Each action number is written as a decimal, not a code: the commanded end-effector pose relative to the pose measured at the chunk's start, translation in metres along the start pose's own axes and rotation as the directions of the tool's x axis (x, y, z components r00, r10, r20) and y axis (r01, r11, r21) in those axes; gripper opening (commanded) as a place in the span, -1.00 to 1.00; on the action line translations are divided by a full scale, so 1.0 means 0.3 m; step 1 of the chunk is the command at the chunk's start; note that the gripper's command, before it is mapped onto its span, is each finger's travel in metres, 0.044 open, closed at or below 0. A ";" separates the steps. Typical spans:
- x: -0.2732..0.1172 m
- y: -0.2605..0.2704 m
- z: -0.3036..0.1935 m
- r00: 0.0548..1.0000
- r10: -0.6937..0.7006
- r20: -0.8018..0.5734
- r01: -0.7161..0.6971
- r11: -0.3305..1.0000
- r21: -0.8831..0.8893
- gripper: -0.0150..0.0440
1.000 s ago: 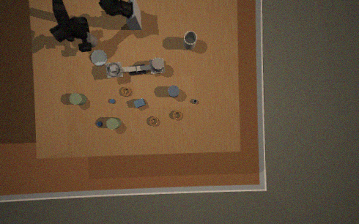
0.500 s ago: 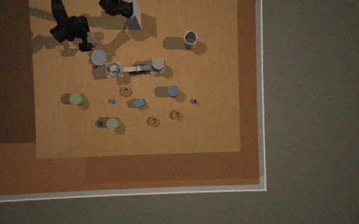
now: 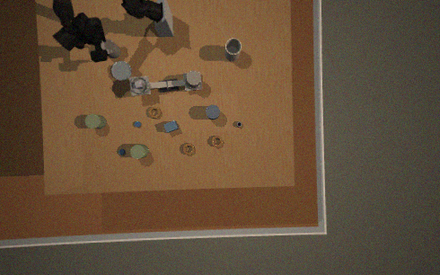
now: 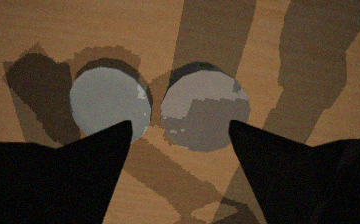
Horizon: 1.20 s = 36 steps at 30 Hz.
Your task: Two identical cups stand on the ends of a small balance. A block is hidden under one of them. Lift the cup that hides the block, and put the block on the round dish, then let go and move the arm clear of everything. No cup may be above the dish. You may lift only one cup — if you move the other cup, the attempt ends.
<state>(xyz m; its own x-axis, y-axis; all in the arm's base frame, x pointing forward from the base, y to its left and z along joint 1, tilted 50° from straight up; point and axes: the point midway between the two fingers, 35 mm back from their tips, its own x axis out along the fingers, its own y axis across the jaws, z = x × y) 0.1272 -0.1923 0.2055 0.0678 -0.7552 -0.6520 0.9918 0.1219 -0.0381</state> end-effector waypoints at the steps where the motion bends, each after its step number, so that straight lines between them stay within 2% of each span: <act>1: -0.015 0.059 -0.009 0.999 0.045 -0.025 -0.045 0.999 -0.015 0.39; 5: -0.013 0.121 -0.024 0.998 0.036 -0.056 -0.037 0.999 -0.006 0.39; 12: -0.028 0.370 -0.131 0.994 -0.020 -0.105 0.021 1.000 0.007 0.39; 21: -0.104 0.647 -0.378 0.998 -0.060 -0.018 0.060 0.998 0.003 0.39; 31: -0.116 0.674 -0.415 0.998 -0.058 0.001 0.058 0.998 0.003 0.39; 36: -0.066 0.671 -0.415 0.998 -0.058 0.001 0.058 0.998 0.003 0.39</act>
<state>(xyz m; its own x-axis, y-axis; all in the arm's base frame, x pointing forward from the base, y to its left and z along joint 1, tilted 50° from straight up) 0.3123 -0.0675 0.1228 0.0134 -0.7562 -0.6542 0.9952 0.0738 -0.0650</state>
